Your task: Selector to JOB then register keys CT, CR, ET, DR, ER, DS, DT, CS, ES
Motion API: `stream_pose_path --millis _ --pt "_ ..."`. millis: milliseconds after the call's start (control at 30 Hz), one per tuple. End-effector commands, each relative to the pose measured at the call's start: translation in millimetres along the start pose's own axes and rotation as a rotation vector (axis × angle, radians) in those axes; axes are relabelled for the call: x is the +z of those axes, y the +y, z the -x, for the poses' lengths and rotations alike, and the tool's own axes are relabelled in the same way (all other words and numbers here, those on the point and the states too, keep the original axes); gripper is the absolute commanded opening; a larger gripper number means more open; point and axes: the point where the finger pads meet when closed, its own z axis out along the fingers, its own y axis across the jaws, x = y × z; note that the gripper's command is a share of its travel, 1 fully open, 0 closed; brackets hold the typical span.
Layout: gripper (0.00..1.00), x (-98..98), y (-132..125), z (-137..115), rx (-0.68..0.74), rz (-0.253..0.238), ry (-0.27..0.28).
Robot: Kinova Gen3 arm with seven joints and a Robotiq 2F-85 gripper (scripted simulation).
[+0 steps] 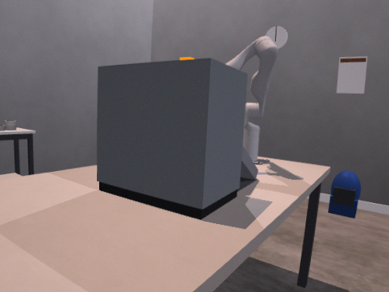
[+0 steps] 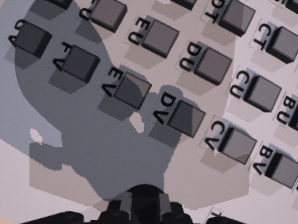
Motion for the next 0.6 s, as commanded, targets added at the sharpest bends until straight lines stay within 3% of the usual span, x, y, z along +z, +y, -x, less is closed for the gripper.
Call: stream_pose_path --millis 0,567 --pt "0.1 1.1 -0.3 3.5 0.06 -0.002 -0.008" --pt "0.1 1.1 -0.3 3.5 0.273 -0.001 -0.008"
